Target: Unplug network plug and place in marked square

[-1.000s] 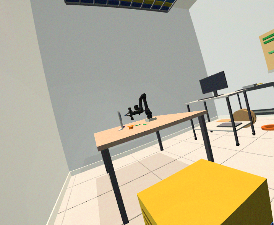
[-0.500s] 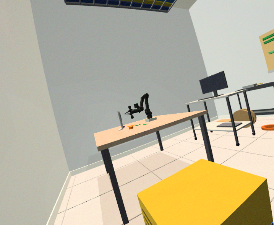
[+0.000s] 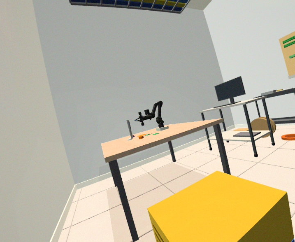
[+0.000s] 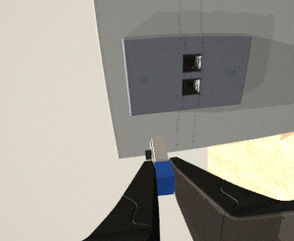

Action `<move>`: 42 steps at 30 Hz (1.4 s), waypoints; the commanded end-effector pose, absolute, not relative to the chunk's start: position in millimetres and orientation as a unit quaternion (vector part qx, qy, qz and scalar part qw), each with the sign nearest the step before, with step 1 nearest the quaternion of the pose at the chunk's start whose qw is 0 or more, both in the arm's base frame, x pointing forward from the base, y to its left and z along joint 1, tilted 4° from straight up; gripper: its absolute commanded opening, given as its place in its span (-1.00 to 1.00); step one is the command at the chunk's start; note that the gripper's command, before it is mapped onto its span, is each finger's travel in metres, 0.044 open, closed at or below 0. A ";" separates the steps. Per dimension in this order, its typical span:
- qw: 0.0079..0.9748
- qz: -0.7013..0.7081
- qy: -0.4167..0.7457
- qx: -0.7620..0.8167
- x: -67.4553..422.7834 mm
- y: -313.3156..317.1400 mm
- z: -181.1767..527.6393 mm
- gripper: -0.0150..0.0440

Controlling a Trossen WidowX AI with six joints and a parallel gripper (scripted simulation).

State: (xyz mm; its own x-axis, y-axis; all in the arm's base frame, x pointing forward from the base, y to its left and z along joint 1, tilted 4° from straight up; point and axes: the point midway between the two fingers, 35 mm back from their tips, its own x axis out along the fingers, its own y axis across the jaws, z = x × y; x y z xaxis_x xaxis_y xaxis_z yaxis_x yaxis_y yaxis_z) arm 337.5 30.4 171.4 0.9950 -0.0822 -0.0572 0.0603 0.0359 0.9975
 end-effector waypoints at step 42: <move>0.628 -0.380 0.180 0.655 308.5 -79.1 74.9 -0.49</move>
